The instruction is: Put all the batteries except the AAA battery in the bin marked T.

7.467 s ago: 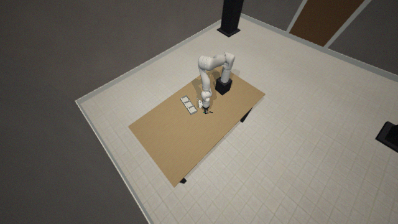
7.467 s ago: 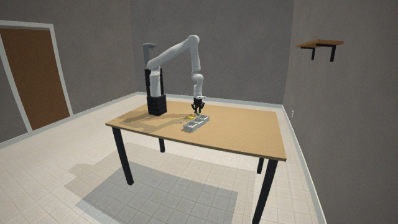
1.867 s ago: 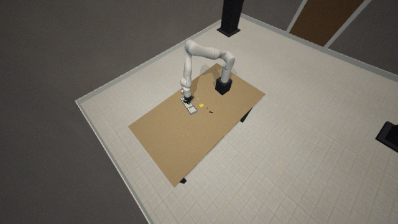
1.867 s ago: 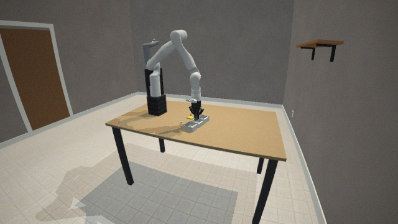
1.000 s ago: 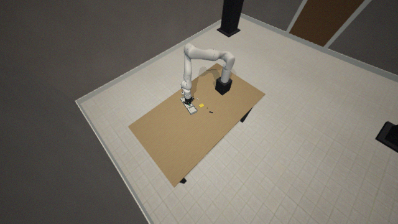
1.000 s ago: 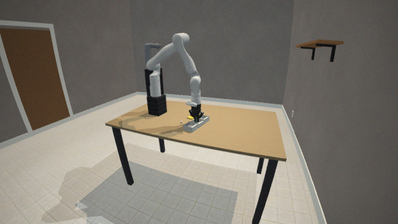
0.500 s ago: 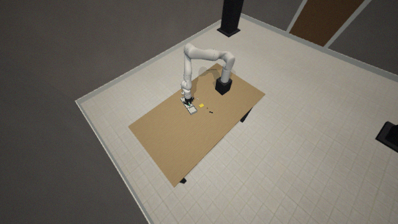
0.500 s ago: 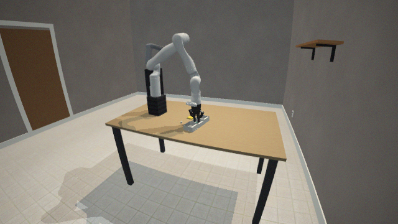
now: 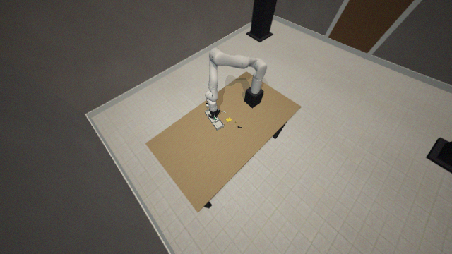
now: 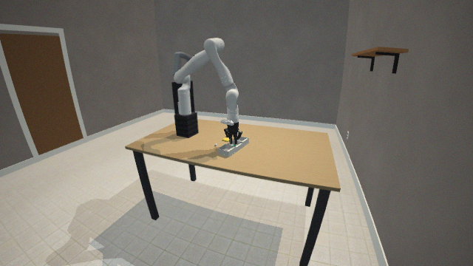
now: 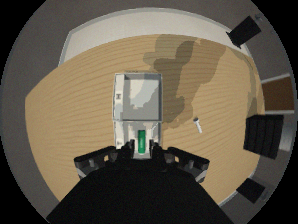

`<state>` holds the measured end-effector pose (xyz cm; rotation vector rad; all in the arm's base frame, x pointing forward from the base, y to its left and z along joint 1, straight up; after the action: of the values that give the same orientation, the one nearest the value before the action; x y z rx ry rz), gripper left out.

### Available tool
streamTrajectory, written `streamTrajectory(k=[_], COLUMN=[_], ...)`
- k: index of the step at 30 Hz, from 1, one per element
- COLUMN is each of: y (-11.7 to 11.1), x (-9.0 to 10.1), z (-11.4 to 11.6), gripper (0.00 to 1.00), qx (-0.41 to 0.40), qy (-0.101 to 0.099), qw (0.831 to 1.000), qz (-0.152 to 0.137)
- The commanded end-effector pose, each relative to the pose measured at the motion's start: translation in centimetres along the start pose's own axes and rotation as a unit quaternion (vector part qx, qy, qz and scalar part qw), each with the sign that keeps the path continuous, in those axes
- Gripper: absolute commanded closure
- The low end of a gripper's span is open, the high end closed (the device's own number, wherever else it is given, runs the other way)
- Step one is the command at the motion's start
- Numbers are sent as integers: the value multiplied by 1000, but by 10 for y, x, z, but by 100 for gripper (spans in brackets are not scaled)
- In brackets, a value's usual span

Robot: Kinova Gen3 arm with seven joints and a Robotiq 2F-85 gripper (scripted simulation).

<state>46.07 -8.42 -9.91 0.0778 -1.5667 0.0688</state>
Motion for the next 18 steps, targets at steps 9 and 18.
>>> streamTrajectory(k=[9,18], y=[1,1], x=[15,37], z=[1,2], gripper=[71,71], qx=[1,1], qy=[1,1], qw=[1000,1000], qz=[-2,-2])
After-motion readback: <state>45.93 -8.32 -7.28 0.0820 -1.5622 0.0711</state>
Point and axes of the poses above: the point where the finger pads meet when closed, its own x axis back along the fingers, its own z axis across the jaws, y = z × x, the point moved 3 cm from there along x, back along the fingers, and after that the axes turned 13 degrees about x, right-handed, at the moved point
